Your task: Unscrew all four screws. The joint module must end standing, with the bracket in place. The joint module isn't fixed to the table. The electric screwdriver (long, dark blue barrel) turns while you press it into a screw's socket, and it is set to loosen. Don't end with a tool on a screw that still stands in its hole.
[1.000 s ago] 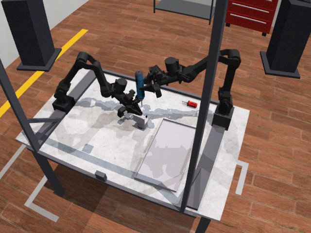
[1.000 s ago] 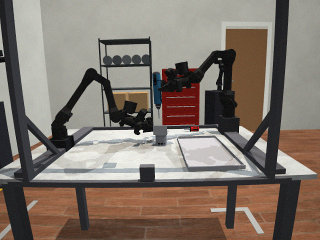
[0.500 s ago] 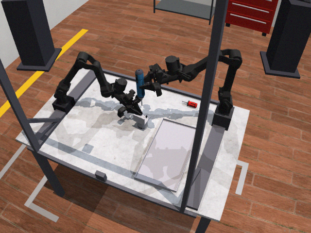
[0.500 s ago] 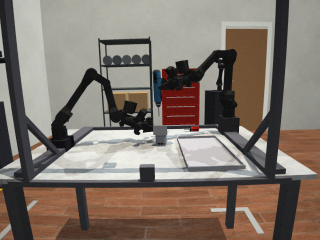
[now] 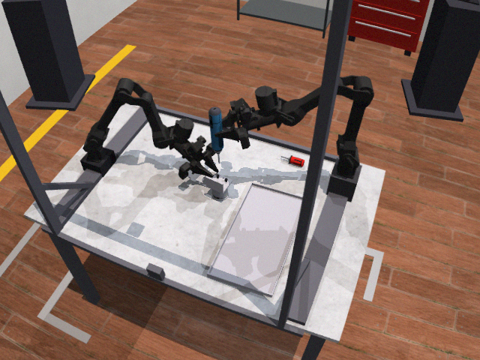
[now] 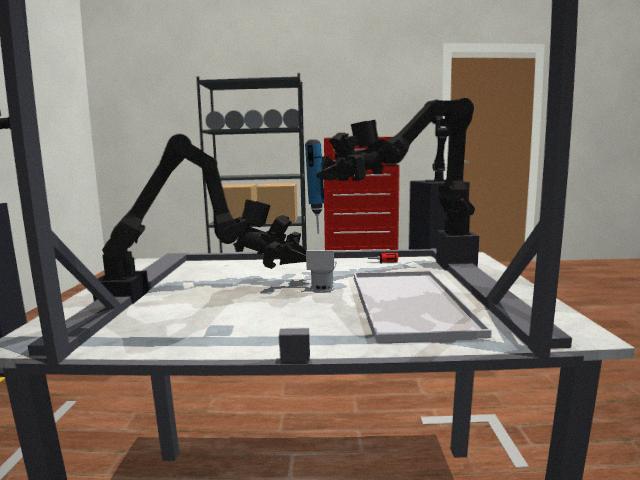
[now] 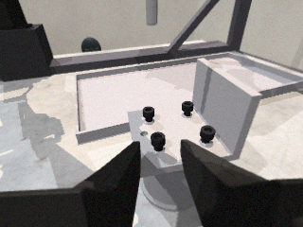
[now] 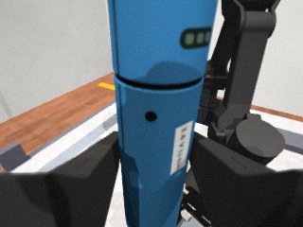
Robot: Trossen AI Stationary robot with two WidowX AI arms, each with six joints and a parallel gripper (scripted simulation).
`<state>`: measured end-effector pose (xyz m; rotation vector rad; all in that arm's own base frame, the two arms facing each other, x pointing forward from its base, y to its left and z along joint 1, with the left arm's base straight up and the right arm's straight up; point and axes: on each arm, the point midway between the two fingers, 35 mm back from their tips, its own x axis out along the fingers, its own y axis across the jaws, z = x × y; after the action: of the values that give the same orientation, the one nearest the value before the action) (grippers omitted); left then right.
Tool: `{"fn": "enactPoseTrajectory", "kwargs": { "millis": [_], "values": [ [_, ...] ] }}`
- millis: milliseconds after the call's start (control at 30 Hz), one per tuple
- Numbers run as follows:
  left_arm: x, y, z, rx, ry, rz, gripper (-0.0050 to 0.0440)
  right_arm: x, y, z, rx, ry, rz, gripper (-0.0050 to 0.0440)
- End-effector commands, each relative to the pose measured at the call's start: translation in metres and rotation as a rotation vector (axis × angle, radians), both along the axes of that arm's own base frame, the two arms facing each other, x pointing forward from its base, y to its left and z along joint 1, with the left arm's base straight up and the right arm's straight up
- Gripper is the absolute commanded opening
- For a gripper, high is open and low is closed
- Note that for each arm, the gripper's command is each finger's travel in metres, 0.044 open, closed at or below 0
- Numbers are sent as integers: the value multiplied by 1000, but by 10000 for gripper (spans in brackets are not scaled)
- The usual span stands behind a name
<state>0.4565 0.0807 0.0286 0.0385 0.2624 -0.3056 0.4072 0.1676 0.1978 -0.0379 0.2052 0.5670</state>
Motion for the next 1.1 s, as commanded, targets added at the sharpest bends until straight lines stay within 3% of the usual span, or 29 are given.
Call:
{"fn": "enactPoseTrajectory", "kwargs": {
  "millis": [0, 300, 367, 433, 733, 1067],
  "values": [
    [-7, 5, 18, 17, -37, -2, 128, 3, 0, 32, 25, -77, 1, 160],
    [-74, 25, 32, 17, -29, -2, 128, 3, 0, 32, 25, -77, 1, 160],
    [-73, 25, 31, 18, -25, -1, 176, 1, 0, 37, 26, -92, 6, 160],
    [-73, 25, 31, 18, -25, -1, 176, 1, 0, 37, 26, -92, 6, 160],
    [-72, 7, 52, 16, 49, 86, 392, -16, -18, 11, -117, -116, 140, 160],
    [-66, -8, 81, 25, 106, 172, 400, -25, -33, 2, -271, -185, 290, 160]
  ]
}}
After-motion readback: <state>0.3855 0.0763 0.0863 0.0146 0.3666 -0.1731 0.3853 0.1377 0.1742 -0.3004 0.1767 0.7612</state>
